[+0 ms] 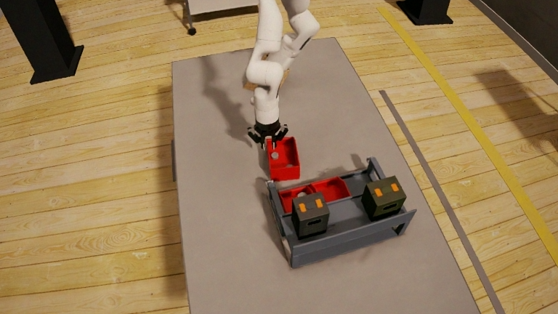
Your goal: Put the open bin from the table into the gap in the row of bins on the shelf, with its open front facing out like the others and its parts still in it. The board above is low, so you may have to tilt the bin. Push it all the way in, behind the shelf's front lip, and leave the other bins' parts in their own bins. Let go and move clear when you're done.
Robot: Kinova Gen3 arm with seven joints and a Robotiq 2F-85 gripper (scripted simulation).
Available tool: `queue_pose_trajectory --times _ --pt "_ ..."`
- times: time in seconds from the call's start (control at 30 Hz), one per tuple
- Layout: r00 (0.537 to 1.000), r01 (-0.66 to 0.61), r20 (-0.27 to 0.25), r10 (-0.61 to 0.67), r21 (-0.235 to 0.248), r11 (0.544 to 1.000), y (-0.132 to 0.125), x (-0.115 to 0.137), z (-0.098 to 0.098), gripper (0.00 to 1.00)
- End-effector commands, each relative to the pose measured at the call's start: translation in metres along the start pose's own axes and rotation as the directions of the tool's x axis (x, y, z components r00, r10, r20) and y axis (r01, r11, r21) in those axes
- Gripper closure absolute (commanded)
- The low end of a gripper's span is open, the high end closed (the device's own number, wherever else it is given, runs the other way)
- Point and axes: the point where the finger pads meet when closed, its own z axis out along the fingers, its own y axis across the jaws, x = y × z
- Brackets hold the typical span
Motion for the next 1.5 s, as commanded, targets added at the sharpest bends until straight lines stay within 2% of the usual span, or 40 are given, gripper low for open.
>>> queue_pose_trajectory --times 0.0,1.47 --pt "1.000 -0.001 0.003 0.001 0.004 1.000 -0.0016 -0.0013 0.0092 0.65" --pt "1.000 -0.001 0.003 0.001 0.004 1.000 -0.0015 -0.0013 0.0021 0.65"
